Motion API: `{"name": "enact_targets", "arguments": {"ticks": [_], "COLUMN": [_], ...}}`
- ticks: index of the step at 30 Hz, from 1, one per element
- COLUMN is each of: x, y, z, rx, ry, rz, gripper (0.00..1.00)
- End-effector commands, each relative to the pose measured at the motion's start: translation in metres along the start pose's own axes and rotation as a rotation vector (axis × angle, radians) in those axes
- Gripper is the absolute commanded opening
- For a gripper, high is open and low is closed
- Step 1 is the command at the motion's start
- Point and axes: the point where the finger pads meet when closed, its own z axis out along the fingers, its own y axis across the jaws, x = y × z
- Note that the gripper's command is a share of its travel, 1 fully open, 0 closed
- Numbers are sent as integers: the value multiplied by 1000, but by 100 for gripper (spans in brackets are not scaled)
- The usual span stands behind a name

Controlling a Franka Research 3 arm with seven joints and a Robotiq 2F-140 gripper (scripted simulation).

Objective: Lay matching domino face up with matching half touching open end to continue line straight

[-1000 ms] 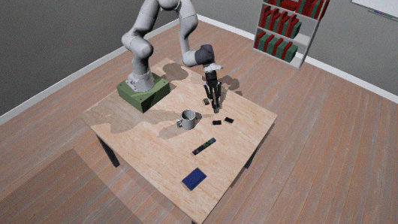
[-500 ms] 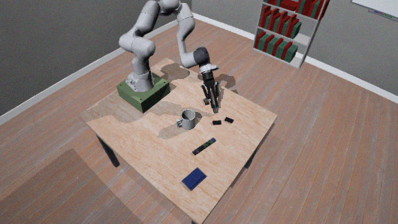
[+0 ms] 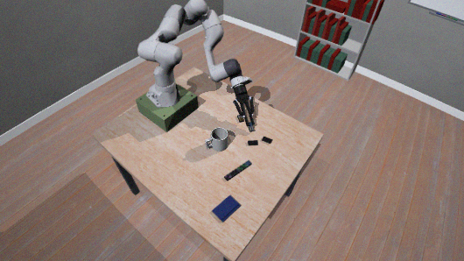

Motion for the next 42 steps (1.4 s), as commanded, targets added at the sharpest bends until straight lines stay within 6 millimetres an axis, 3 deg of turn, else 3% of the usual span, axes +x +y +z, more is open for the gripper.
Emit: {"name": "enact_targets", "arguments": {"ticks": [1, 42], "x": [1, -12], "y": [1, 1], "z": [0, -1], "rx": [-10, -15], "ry": [45, 229], "rz": [52, 51], "gripper": [23, 23]}}
